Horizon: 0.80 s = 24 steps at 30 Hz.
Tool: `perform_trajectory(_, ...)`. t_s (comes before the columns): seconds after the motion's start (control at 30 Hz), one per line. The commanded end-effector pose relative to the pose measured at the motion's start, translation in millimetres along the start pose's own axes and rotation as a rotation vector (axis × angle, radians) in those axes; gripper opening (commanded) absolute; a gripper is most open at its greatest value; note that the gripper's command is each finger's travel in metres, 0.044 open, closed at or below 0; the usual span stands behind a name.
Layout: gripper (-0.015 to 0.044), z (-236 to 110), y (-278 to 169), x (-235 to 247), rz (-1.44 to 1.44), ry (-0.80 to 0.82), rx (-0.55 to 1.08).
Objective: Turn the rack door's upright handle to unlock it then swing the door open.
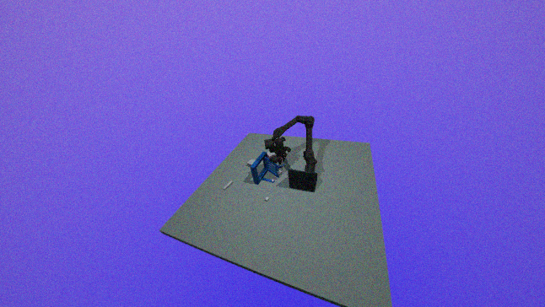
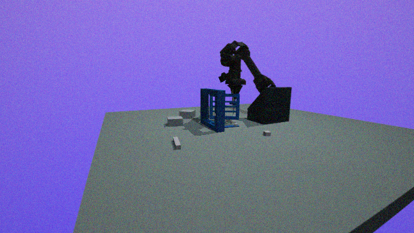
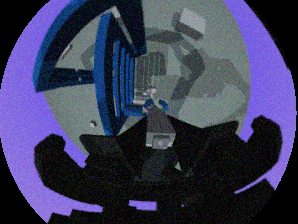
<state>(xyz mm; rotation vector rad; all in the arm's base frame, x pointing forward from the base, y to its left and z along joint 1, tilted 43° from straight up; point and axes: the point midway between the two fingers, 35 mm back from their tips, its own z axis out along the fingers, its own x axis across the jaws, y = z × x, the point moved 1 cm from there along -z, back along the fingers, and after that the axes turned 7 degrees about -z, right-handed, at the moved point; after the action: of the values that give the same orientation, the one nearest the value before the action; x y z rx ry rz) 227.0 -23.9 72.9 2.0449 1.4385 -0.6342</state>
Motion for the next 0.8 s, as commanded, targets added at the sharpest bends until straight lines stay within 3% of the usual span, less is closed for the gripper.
perform_trajectory(0.0, 0.0023, 0, 1, -8, -0.068, -0.003, -0.005)
perform_trajectory(0.77, 0.0023, 0, 14, -48, -0.386, -0.005, -0.005)
